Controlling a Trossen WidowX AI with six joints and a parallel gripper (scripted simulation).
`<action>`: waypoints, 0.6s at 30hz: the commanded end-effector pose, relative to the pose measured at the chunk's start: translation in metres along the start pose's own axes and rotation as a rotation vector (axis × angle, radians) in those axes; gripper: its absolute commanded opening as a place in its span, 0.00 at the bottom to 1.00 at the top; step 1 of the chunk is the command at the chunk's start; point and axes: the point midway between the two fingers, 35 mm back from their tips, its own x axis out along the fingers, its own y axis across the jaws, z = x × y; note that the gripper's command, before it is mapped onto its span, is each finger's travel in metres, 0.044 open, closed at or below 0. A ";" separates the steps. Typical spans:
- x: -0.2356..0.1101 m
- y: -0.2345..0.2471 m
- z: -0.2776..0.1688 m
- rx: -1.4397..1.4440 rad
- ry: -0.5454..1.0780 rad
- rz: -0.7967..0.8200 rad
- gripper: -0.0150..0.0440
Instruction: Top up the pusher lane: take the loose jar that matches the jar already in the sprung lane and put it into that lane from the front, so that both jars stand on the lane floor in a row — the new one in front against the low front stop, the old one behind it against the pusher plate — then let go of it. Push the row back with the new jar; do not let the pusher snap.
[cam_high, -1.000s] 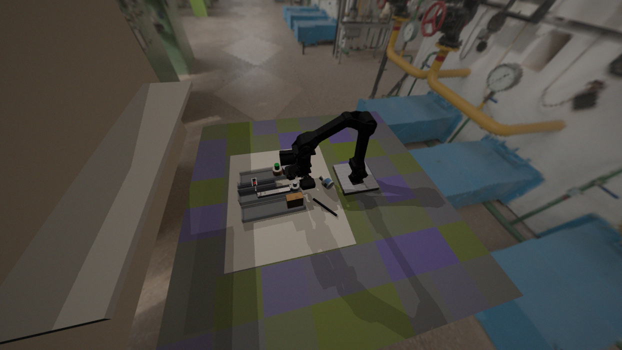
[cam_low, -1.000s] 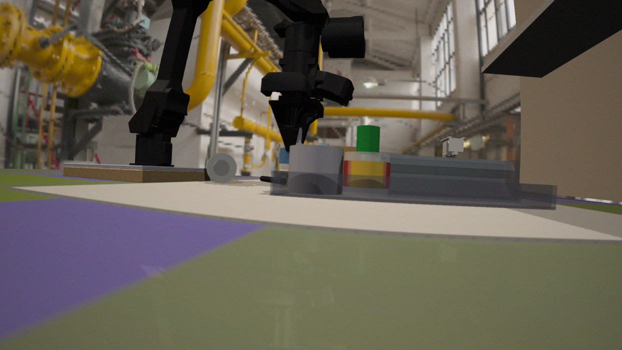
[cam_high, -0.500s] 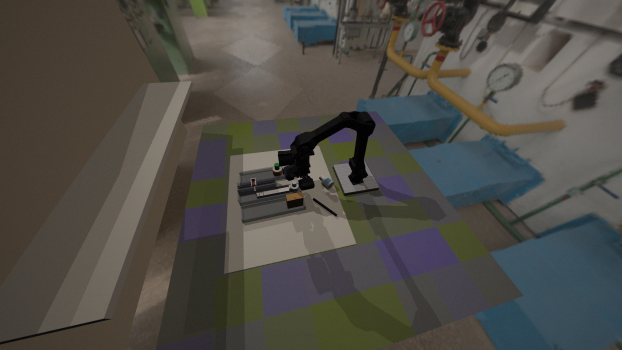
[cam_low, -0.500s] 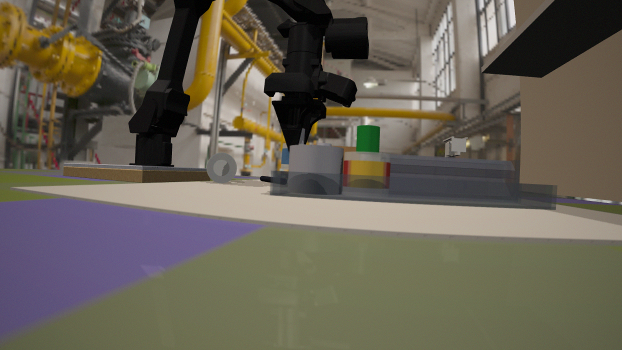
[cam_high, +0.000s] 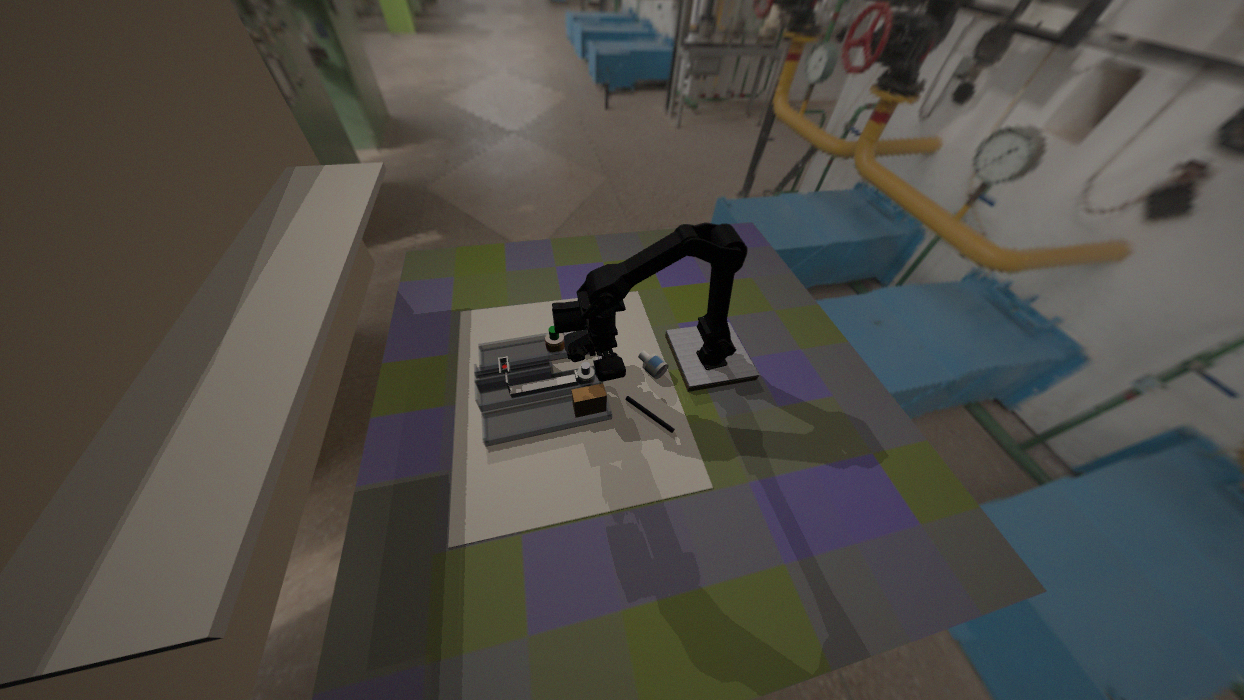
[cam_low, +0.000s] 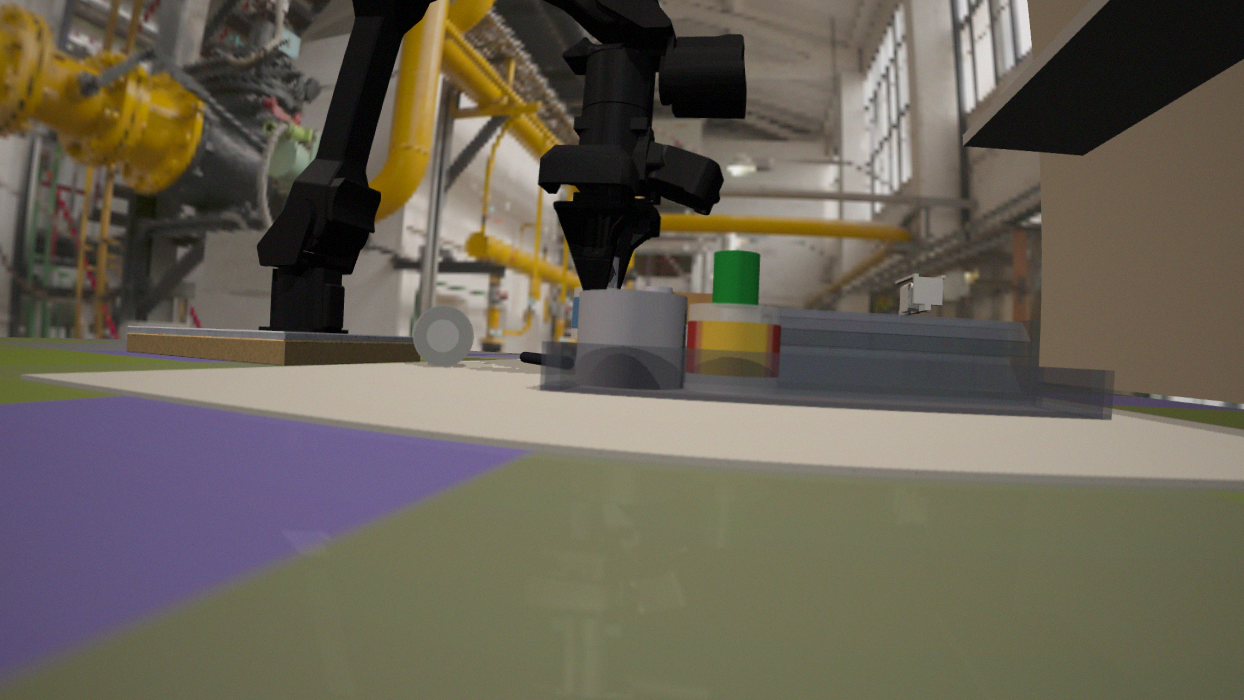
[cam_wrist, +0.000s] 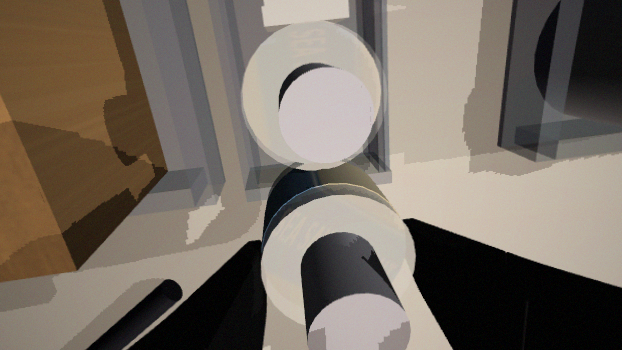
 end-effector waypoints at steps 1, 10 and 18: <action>-0.003 0.000 0.009 0.004 -0.027 0.000 0.25; -0.003 0.000 0.013 0.004 -0.027 0.000 0.25; -0.004 0.000 0.017 0.004 -0.028 0.000 0.25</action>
